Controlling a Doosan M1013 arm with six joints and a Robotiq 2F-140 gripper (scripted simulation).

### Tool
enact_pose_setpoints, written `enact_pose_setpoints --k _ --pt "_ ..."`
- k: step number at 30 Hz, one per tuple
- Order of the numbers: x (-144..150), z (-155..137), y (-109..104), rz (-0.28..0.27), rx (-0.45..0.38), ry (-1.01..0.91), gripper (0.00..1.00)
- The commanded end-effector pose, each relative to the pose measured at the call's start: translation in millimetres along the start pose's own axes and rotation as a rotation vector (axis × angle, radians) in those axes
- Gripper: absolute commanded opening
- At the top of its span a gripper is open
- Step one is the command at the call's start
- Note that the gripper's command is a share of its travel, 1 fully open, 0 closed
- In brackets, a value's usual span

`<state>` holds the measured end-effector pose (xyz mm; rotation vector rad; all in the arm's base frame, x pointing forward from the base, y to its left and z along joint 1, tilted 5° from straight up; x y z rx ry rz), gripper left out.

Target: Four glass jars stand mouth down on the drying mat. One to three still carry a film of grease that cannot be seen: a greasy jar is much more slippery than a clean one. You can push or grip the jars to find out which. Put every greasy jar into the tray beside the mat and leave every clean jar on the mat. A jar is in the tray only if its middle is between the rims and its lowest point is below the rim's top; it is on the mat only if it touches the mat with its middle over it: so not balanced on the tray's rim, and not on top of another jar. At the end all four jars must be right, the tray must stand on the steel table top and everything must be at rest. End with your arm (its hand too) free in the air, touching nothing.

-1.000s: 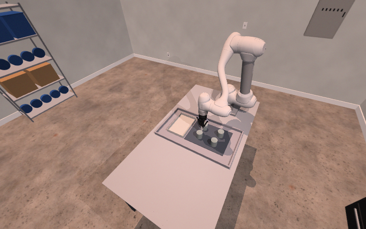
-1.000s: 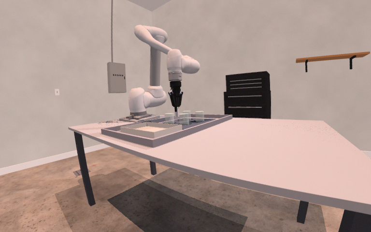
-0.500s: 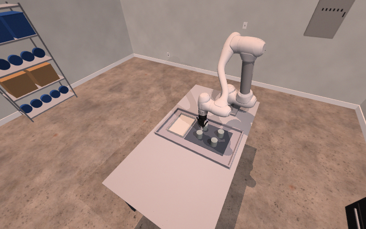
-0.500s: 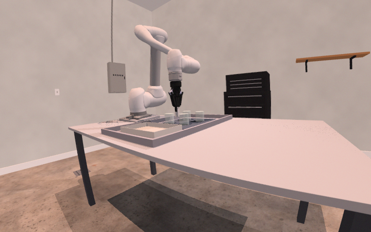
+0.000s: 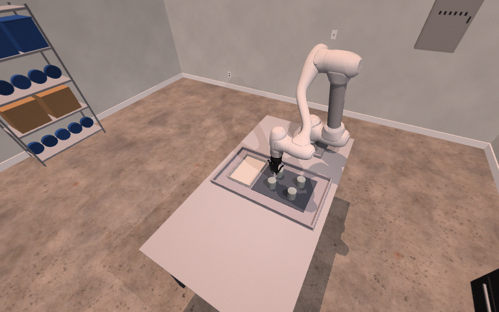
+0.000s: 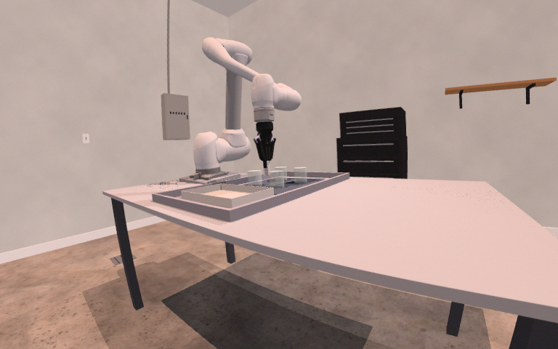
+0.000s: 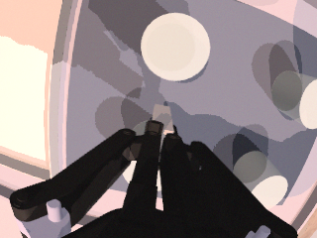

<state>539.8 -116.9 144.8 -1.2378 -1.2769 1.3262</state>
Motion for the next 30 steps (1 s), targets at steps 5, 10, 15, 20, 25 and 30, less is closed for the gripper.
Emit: enact_pose_setpoints --k 5,10,15,20,25,30 --pt "-1.2 -5.0 -1.6 0.004 -0.005 -0.002 0.0" --pt "-1.3 -5.6 -1.6 0.004 -0.005 -0.002 0.0" --pt "-1.4 -6.0 -1.6 0.004 -0.005 -0.002 0.0" --pt "-1.5 -6.7 -1.6 0.004 -0.005 -0.002 0.0" --pt "-1.6 -7.3 -1.6 0.004 -0.005 -0.002 0.0" --pt "-1.7 -7.7 -1.6 0.004 -0.005 -0.002 0.0"
Point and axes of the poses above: the point where the finger pads meet when closed, its own y axis out along the fingers, its own x axis across the jaws, z = x × y, the point moved 5 cm from there along -y, back along the fingers, and after that the axes turned 11 degrees about -y, right-handed, at the moved point
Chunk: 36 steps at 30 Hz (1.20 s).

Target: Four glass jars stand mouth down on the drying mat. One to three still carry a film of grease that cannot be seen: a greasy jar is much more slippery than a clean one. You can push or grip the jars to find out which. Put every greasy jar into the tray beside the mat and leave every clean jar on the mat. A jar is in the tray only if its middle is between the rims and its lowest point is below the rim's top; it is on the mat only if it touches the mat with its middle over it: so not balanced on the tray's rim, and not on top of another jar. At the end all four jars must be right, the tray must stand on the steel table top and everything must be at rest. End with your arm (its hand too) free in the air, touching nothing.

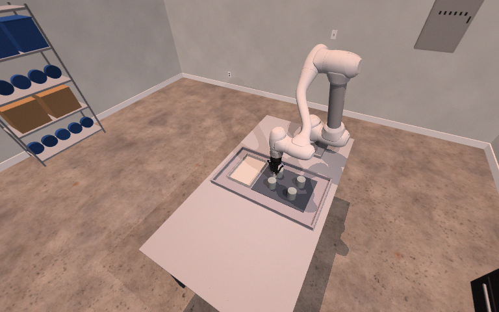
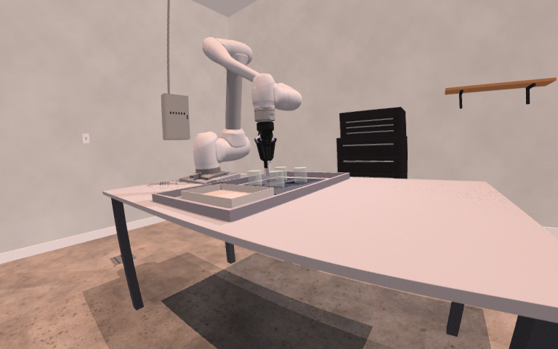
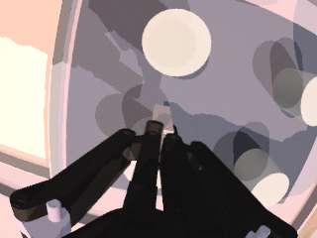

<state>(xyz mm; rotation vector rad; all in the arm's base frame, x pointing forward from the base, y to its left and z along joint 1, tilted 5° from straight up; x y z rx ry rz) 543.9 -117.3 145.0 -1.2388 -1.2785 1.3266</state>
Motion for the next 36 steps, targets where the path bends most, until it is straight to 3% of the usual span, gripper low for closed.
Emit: enact_pose_setpoints --k 1,36 --pt "-0.9 -3.9 -1.6 0.003 -0.004 -0.001 0.0" --pt "-1.7 -8.0 -1.8 0.003 -0.004 -0.001 0.0"
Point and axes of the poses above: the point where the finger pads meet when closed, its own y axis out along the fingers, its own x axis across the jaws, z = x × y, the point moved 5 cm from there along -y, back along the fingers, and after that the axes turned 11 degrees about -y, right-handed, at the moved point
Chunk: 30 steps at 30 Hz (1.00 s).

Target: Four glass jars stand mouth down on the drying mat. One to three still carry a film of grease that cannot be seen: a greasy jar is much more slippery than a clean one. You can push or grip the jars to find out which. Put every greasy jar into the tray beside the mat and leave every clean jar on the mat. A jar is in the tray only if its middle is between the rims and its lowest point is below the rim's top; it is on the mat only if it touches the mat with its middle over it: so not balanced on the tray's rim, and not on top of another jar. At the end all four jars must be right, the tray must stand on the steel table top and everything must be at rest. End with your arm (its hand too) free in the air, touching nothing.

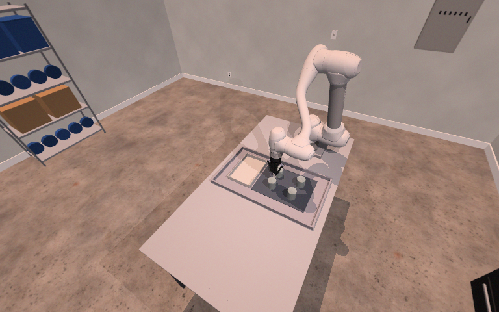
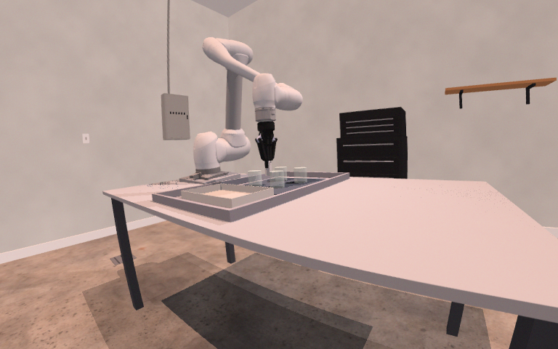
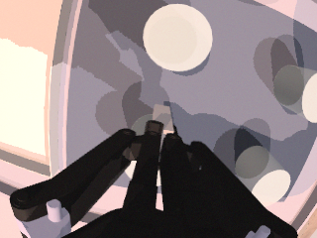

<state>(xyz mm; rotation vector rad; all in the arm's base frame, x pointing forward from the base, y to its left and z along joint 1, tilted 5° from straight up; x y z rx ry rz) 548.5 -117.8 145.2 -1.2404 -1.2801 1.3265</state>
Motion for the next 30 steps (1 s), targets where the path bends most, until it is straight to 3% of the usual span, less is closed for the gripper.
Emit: enact_pose_setpoints --k 1,30 --pt "-0.7 -3.5 -1.8 0.002 -0.002 0.0 0.0" --pt "-1.4 -7.0 -4.7 0.002 -0.002 0.0 0.0"
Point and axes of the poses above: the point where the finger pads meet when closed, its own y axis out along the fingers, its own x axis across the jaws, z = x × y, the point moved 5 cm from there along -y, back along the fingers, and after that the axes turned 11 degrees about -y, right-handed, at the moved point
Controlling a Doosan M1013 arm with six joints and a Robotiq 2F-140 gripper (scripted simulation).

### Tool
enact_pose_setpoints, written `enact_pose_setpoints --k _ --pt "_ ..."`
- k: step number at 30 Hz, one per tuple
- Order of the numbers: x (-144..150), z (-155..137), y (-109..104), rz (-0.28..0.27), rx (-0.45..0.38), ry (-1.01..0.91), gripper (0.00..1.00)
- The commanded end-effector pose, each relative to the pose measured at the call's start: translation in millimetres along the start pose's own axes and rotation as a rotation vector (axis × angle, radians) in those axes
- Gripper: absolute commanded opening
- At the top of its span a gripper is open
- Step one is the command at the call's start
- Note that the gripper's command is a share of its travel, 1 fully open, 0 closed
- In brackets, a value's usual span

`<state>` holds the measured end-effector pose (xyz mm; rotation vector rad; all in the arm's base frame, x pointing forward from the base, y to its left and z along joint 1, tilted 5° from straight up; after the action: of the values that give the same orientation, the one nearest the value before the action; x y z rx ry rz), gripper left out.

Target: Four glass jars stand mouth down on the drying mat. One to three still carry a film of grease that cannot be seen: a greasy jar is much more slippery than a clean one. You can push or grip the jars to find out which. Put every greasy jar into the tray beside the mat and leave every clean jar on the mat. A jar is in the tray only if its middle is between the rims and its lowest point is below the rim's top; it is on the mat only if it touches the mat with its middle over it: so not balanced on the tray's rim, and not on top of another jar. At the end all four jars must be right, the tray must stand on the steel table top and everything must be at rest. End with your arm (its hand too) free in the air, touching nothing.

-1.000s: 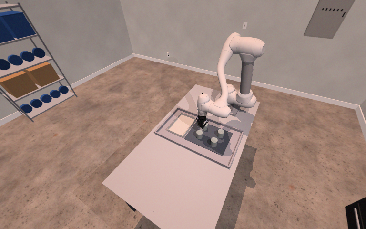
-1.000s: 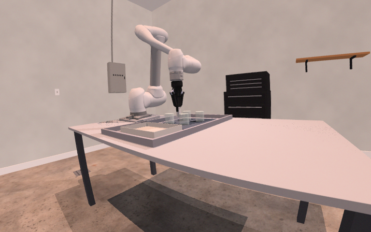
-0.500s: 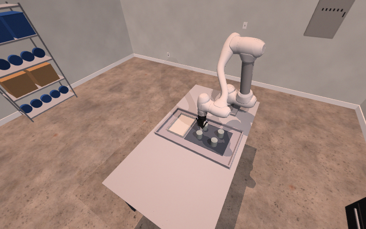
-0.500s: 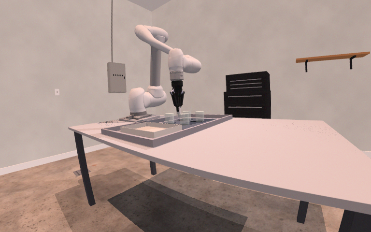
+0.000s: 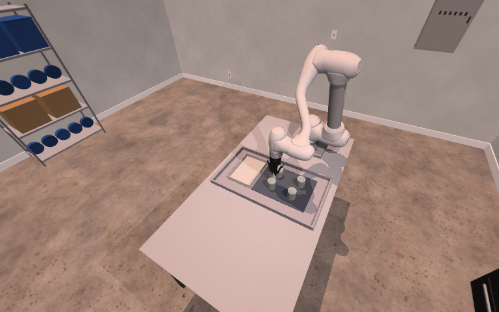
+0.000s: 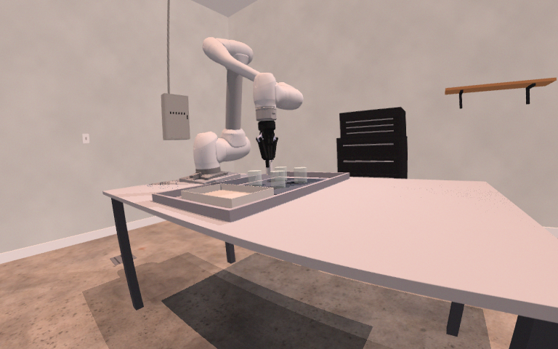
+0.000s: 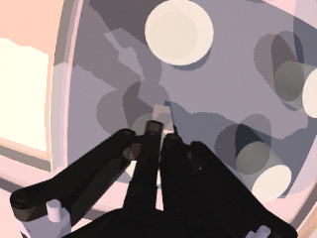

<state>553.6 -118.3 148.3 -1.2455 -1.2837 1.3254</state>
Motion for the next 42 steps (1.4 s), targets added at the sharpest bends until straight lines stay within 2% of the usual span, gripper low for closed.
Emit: enact_pose_setpoints --k 1,38,42 --pt "-0.2 -2.0 -1.9 0.0 0.004 0.0 0.0" --pt "-1.0 -6.2 -5.3 0.0 0.004 0.0 0.0" --pt "0.9 3.6 -3.1 0.0 0.004 0.0 0.0"
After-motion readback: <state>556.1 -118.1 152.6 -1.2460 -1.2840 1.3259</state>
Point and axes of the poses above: the point where the finger pads meet when closed, its own y axis out along the fingers, its own x axis across the jaws, z = x × y, the point moved 5 cm from there along -y, back along the fingers, and after that the axes turned 11 degrees about -y, right-handed, at the moved point
